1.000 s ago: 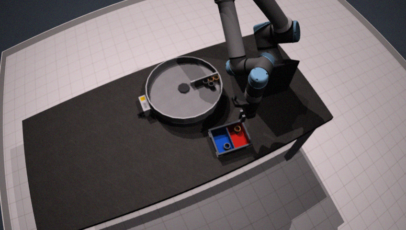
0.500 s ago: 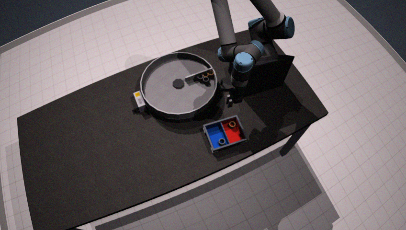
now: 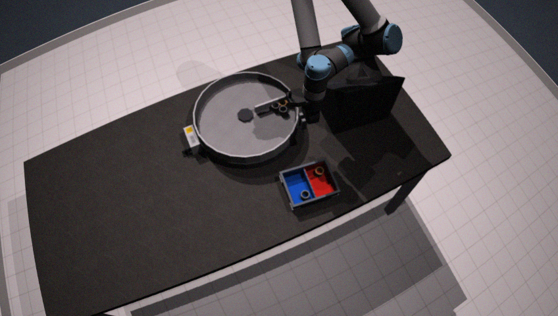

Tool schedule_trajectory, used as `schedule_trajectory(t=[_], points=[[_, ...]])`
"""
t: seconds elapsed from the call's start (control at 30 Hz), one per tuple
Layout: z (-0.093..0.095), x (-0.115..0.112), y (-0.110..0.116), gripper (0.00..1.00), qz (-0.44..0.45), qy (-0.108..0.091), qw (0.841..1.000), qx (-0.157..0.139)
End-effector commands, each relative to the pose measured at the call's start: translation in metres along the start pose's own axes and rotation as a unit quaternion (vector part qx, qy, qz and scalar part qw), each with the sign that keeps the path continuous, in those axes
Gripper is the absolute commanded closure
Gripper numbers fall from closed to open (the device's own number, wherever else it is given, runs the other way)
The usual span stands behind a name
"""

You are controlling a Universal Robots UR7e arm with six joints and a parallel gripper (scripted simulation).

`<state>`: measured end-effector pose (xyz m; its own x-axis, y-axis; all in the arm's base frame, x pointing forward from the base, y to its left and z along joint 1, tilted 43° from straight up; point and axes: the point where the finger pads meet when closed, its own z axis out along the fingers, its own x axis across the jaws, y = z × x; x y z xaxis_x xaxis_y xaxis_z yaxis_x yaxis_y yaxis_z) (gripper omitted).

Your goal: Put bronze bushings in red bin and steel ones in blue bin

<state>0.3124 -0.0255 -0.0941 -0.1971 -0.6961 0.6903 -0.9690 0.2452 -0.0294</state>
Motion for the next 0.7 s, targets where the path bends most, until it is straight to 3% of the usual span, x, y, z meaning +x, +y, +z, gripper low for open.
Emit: schedule_trajectory(t=[0.0, 0.03, 0.23, 0.37, 0.43, 0.5, 0.6, 0.67], points=[[0.000, 0.014, -0.004, 0.60, -0.002, -0.005, 1.000, 0.002], [0.000, 0.014, -0.004, 0.60, -0.002, -0.005, 1.000, 0.002], [0.004, 0.070, -0.015, 0.60, -0.002, -0.004, 1.000, 0.002], [0.004, 0.070, -0.015, 0.60, -0.002, -0.004, 1.000, 0.002], [0.005, 0.092, -0.019, 0.60, -0.002, -0.004, 1.000, 0.002], [0.005, 0.092, -0.019, 0.60, -0.002, -0.004, 1.000, 0.002], [0.007, 0.125, -0.026, 0.60, -0.002, -0.004, 1.000, 0.002], [0.007, 0.126, -0.026, 0.60, -0.002, -0.004, 1.000, 0.002]])
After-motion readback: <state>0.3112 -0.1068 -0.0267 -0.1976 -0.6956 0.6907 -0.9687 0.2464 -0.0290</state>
